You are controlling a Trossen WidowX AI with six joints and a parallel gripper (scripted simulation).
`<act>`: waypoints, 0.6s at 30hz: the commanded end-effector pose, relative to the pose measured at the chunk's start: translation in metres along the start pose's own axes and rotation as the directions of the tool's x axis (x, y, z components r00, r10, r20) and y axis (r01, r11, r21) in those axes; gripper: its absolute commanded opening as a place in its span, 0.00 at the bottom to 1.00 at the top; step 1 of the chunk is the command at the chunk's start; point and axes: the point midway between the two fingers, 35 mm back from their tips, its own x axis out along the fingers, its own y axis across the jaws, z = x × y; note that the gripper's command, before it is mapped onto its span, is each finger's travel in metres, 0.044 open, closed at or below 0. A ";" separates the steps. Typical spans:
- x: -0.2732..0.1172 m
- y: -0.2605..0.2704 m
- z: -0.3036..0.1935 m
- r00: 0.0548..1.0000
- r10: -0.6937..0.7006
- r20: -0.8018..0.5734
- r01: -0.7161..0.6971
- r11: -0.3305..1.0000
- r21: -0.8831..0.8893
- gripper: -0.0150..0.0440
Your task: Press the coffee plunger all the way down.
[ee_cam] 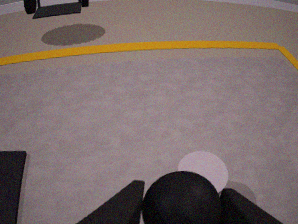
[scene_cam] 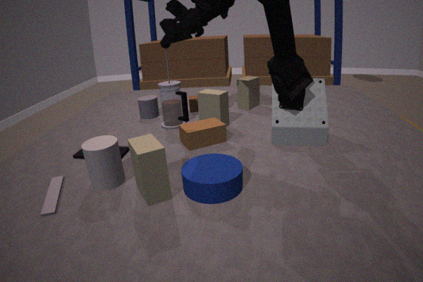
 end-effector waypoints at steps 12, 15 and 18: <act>0.014 -0.003 -0.016 1.000 -0.004 0.000 0.004 1.000 0.000 0.46; 0.018 -0.003 -0.020 1.000 -0.005 -0.001 0.005 1.000 0.000 0.46; 0.021 -0.003 -0.023 1.000 -0.005 -0.001 0.005 1.000 0.000 0.46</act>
